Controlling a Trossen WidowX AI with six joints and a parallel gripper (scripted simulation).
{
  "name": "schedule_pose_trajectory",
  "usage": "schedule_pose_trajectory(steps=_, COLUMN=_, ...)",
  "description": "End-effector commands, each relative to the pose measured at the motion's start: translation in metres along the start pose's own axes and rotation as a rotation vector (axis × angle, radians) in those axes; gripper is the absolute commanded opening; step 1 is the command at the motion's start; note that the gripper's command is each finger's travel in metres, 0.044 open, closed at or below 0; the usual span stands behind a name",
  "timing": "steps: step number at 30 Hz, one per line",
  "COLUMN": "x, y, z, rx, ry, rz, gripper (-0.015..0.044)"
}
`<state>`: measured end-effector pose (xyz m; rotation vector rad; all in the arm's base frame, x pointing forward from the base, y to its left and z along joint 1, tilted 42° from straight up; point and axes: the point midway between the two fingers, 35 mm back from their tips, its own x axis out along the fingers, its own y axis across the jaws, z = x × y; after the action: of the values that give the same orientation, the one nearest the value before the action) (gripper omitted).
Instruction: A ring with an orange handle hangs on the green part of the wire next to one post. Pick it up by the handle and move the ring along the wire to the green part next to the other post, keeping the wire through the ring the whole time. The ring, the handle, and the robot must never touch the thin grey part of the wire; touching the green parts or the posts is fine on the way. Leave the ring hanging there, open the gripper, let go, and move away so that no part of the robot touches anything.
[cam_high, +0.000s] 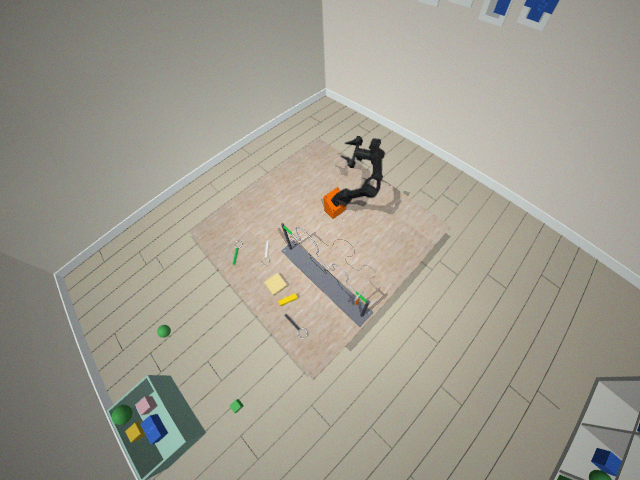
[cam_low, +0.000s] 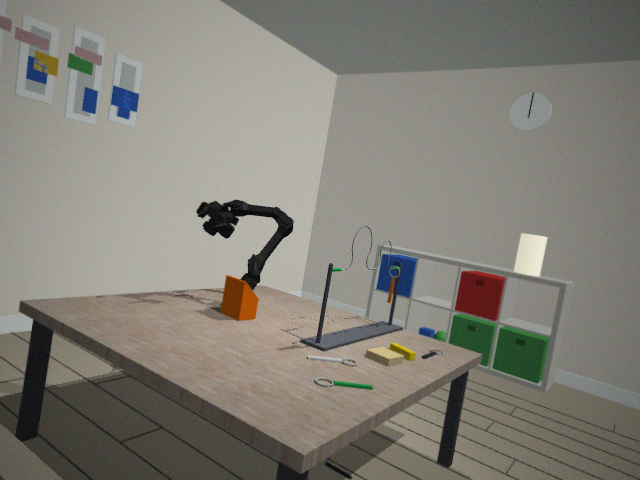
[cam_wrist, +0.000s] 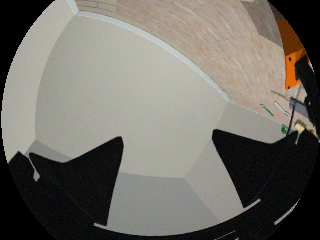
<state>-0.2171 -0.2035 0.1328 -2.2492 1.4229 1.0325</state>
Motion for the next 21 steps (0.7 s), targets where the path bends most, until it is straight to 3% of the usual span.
schedule_pose_trajectory(steps=1, x=0.000, y=0.000, z=0.000, rx=-0.004, ry=-0.001, rz=-0.001, gripper=0.0374)
schedule_pose_trajectory(steps=9, x=0.021, y=-0.001, z=-0.028, rx=-0.256, ry=-0.041, rz=-0.045, gripper=0.0164)
schedule_pose_trajectory(steps=21, x=0.061, y=-0.013, z=-0.090, rx=-0.769, ry=-0.079, rz=-0.106, gripper=0.0160)
